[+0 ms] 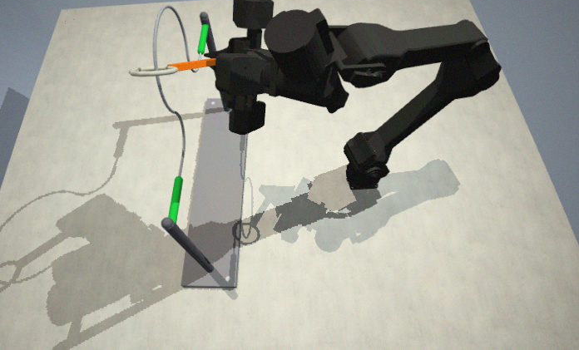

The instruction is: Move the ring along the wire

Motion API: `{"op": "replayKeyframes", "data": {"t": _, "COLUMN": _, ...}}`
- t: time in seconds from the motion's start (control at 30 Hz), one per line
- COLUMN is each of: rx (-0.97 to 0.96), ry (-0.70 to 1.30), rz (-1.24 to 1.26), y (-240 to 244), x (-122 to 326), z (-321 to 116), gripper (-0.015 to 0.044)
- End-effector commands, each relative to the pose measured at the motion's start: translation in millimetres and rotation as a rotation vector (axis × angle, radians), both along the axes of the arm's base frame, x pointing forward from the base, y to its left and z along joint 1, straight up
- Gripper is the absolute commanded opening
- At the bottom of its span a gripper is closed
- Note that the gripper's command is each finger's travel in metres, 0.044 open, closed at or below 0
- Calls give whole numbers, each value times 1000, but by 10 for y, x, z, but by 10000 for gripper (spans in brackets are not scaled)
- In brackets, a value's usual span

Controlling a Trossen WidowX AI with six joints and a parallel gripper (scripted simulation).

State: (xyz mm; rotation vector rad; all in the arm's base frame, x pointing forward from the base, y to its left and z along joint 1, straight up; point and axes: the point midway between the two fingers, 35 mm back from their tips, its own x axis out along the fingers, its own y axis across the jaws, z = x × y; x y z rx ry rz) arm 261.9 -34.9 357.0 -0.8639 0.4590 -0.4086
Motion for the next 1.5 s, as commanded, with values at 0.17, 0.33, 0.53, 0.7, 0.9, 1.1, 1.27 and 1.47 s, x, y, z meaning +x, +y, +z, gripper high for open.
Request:
{"op": "replayKeyframes", "data": {"t": 0.17, "rx": -111, "ry": -5, "rz": -4, "y": -37, "x": -32, "z": 62, "gripper": -150}}
{"op": "replayKeyframes", "data": {"t": 0.33, "rx": -182, "ry": 0, "rz": -4, "y": -52, "x": -34, "z": 84, "gripper": -150}}
{"op": "replayKeyframes", "data": {"t": 0.53, "rx": -268, "ry": 7, "rz": -5, "y": -67, "x": -35, "z": 111, "gripper": -150}}
{"op": "replayKeyframes", "data": {"t": 0.7, "rx": -339, "ry": 12, "rz": -5, "y": -78, "x": -36, "z": 135, "gripper": -150}}
{"op": "replayKeyframes", "data": {"t": 0.9, "rx": -424, "ry": 19, "rz": -6, "y": -89, "x": -38, "z": 164, "gripper": -150}}
{"op": "replayKeyframes", "data": {"t": 1.1, "rx": -509, "ry": 25, "rz": -7, "y": -97, "x": -39, "z": 194, "gripper": -150}}
{"op": "replayKeyframes", "data": {"t": 1.27, "rx": -580, "ry": 31, "rz": -7, "y": -102, "x": -39, "z": 220, "gripper": -150}}
{"op": "replayKeyframes", "data": {"t": 1.47, "rx": -665, "ry": 38, "rz": -8, "y": -106, "x": -40, "z": 251, "gripper": -150}}
